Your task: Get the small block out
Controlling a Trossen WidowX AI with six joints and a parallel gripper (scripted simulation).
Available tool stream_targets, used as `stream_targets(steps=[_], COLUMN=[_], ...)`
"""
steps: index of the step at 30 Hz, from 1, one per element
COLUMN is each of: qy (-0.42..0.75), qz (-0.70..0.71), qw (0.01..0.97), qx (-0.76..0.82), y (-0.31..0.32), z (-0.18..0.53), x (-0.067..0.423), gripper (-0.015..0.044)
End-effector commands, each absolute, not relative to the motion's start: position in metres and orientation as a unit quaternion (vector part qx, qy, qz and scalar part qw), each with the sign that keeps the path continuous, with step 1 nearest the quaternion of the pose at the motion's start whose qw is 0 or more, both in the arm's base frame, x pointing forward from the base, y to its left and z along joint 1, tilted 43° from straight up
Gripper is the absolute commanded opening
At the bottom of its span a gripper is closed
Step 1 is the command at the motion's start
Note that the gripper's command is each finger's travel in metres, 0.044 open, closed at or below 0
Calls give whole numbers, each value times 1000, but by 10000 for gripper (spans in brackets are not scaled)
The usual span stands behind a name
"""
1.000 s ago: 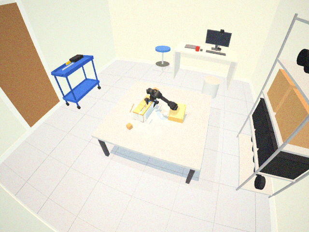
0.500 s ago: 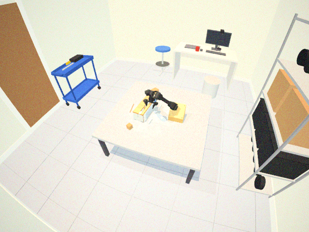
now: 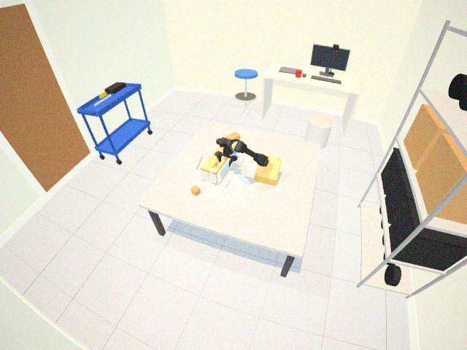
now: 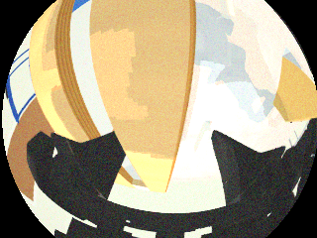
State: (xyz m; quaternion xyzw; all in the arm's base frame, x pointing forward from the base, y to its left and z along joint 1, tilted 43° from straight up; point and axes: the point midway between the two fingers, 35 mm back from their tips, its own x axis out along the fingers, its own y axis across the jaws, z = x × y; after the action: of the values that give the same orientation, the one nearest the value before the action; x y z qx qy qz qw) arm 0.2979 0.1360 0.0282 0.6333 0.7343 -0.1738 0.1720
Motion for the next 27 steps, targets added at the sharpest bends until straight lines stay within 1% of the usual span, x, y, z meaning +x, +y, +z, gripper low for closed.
stream_targets(steps=[1, 14, 27], qy=[737, 737, 737], qz=[-175, -175, -175], qw=[169, 169, 169], qx=[631, 631, 631], y=[143, 135, 144], z=[32, 25, 33], x=[295, 293, 292], gripper=[400, 400, 400])
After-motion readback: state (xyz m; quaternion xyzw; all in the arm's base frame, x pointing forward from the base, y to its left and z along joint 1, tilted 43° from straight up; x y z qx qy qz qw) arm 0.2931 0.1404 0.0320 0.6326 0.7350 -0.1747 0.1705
